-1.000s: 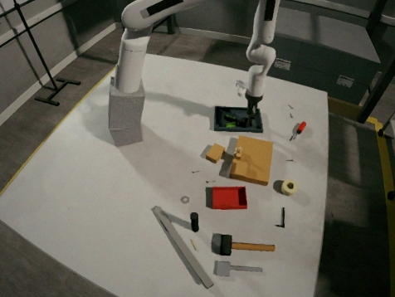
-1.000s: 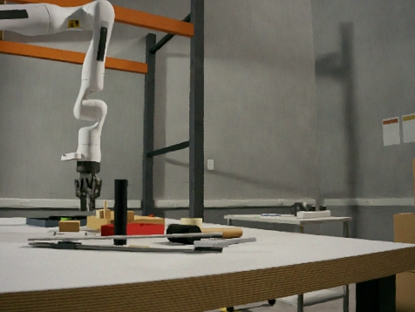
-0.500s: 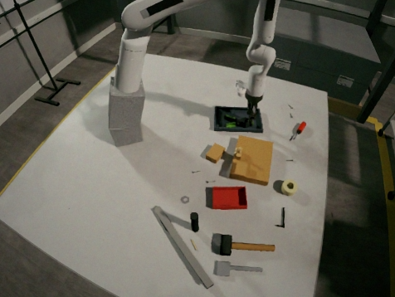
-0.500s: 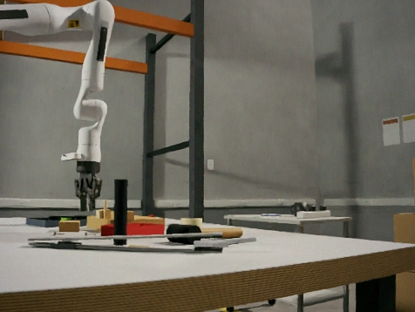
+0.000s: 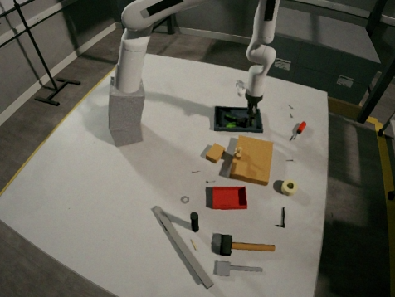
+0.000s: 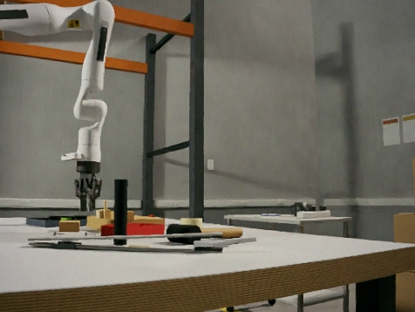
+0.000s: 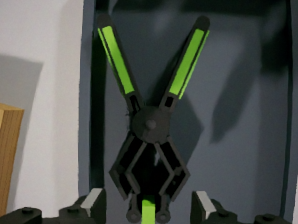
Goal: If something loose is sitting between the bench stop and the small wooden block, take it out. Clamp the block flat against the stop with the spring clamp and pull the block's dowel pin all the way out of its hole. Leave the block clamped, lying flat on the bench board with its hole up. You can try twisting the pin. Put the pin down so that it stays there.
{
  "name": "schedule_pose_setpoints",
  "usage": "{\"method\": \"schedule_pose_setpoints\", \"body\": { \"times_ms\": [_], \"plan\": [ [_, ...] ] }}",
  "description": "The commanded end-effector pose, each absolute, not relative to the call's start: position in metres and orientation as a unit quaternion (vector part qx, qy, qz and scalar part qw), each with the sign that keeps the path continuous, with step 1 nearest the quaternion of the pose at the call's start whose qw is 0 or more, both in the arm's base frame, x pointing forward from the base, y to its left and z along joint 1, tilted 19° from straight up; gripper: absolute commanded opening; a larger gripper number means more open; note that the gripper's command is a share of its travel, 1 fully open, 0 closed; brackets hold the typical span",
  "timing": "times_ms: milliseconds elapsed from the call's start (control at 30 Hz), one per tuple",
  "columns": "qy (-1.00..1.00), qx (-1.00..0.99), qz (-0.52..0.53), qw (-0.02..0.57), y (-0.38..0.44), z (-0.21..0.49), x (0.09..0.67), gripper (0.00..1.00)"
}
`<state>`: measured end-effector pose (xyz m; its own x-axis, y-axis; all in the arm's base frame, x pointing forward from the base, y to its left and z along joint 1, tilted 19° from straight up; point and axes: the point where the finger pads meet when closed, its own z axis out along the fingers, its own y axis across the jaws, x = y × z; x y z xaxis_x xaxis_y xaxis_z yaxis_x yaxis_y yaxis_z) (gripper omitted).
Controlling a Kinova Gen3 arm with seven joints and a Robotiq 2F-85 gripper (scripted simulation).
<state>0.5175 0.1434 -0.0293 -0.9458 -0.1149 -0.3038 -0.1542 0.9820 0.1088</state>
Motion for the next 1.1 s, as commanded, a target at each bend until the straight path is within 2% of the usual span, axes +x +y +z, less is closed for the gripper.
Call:
{"method": "schedule_pose_setpoints", "body": {
  "times_ms": [0, 1067],
  "plan": [
    [0.984, -0.068, 0.066, 0.151, 0.143, -0.029, 0.518, 0.58],
    [0.984, -0.068, 0.066, 0.151, 0.147, -0.051, 0.525, 0.58]
  ]
}}
